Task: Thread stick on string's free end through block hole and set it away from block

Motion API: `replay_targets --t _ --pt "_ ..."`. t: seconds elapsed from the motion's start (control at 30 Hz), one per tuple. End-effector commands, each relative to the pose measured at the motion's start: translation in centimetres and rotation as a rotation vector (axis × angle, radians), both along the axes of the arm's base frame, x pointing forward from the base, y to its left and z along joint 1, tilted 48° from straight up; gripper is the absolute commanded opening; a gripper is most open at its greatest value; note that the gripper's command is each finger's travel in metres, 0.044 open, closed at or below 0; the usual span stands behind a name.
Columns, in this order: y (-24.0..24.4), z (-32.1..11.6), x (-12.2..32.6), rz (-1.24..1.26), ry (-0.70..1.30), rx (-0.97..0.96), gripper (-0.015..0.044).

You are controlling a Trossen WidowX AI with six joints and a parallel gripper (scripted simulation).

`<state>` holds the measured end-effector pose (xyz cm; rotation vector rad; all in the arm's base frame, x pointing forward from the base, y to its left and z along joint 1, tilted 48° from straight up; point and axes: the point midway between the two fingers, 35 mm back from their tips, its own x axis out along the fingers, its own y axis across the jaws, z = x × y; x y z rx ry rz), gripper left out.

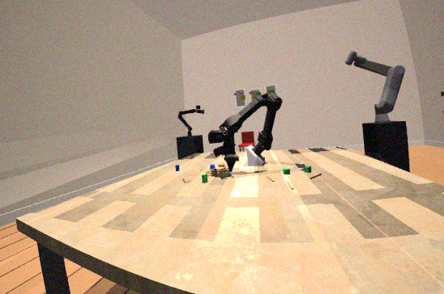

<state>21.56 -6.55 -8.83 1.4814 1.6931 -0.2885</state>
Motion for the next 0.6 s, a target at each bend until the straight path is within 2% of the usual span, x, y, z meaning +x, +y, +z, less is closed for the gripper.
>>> replay_targets --t 0.0,0.57 --pt "0.4 0.4 -0.2 -0.005 0.004 0.001 0.0000" --pt "1.6 1.6 -0.8 -0.001 0.014 -0.003 0.0000"
